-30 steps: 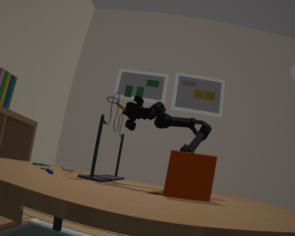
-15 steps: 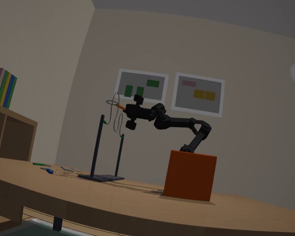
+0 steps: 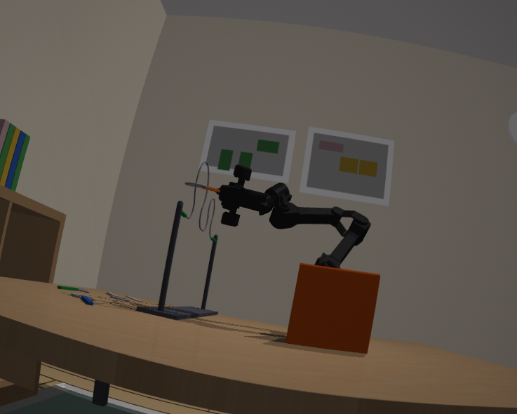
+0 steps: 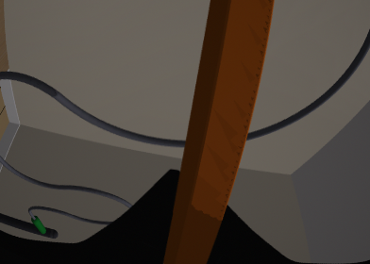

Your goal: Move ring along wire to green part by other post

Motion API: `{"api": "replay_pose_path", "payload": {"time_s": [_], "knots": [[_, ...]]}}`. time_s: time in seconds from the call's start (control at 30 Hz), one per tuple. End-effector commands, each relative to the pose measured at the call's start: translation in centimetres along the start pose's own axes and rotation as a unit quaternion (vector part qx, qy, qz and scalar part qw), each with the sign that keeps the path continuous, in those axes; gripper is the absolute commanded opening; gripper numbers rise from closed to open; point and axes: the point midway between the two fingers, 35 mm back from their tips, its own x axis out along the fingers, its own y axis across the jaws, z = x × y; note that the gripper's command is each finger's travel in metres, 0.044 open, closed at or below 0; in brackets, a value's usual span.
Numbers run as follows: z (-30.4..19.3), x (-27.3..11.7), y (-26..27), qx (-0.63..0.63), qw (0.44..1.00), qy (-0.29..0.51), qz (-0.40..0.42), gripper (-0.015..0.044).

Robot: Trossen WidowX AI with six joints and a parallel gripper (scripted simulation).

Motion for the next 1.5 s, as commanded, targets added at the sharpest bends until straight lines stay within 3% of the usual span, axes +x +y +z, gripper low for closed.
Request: {"api": "replay_pose_path", "payload": {"time_s": [0.0,0.93,1.47], "knots": [[0.0,0.0,-0.4,-0.022,1.000,-0.002,-0.016,-0.0150],[0.0,0.1,-1.3,-0.152,0.985,-0.016,-0.085,-0.0150],[-0.8,0.2,0.8,-0.129,0.989,-0.012,-0.074,-0.0150]]}}
